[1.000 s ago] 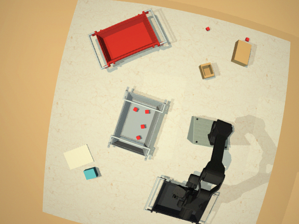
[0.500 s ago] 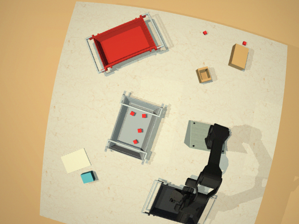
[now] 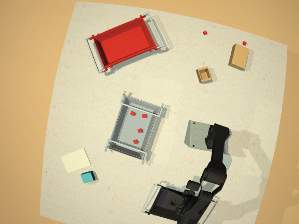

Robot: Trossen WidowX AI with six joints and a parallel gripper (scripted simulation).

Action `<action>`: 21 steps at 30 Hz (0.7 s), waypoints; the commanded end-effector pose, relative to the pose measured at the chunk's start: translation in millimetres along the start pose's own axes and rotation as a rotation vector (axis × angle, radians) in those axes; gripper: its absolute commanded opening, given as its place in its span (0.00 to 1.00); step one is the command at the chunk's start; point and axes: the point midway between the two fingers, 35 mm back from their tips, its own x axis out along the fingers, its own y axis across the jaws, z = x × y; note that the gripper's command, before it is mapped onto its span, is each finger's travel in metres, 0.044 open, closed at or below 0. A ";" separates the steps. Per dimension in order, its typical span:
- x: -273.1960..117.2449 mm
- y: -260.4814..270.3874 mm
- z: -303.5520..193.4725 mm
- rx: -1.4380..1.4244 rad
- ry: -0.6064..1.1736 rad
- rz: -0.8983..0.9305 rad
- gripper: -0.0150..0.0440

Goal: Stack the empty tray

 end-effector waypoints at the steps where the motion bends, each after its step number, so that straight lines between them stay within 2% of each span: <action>1: -28.6 -2.9 -0.8 0.003 0.005 -0.004 0.25; 12: -36.5 -0.7 -0.8 0.003 0.006 -0.004 0.25; 21: -70.6 18.7 -0.4 0.003 0.006 -0.002 0.25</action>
